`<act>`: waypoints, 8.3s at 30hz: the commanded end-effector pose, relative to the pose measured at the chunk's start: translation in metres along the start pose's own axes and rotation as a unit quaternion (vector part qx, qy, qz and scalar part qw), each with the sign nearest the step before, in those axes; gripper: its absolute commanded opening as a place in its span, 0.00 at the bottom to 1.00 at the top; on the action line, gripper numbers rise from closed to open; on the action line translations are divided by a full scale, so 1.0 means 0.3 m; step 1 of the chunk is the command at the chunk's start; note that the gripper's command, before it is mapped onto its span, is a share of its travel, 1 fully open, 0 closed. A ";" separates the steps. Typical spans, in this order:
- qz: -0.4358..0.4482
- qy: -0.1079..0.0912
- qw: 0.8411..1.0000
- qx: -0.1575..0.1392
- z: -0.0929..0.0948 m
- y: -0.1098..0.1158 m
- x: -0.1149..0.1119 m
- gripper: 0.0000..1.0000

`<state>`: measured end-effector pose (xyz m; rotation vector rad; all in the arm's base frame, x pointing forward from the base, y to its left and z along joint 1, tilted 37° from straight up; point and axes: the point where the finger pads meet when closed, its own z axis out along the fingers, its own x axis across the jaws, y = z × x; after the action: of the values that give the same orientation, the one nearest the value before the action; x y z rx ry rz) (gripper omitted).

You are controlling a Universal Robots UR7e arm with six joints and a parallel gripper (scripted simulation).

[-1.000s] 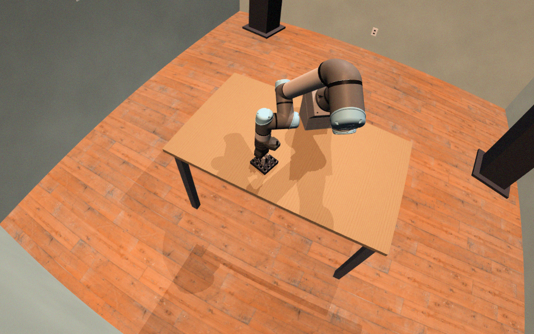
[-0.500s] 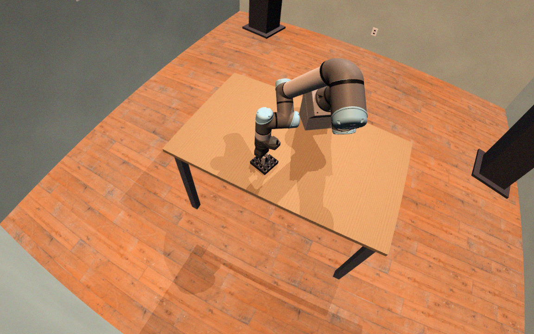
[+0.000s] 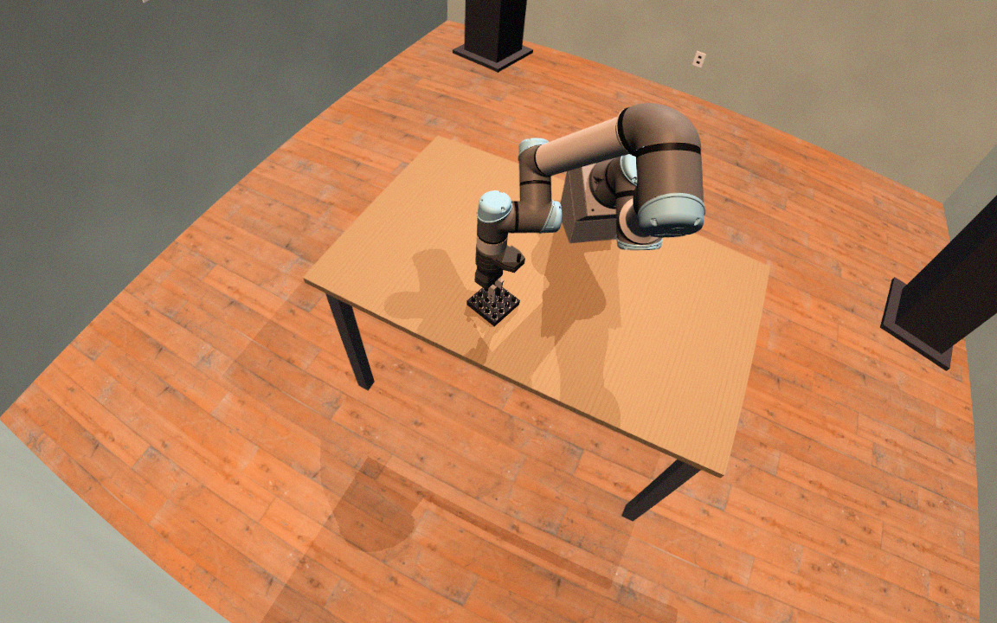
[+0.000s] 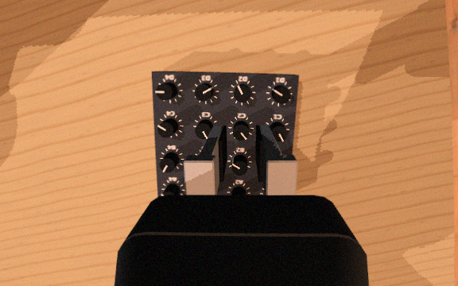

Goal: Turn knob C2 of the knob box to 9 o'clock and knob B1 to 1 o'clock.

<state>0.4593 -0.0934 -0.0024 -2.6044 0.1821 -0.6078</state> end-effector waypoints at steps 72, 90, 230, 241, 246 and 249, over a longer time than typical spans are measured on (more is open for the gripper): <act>0.474 0.000 0.880 0.000 -0.040 -0.019 0.063 0.46; 0.689 0.000 0.725 0.000 -0.053 -0.008 0.072 0.46; 0.988 0.000 0.152 0.000 -0.003 0.001 -0.001 0.46; 0.988 0.000 0.152 0.000 0.036 0.000 0.000 0.46; 0.988 0.000 0.152 0.000 0.051 0.000 0.000 0.46; 0.988 0.000 0.152 0.000 0.058 0.000 0.000 0.46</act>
<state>0.4655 -0.0872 -0.0143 -0.2142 2.5695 0.5248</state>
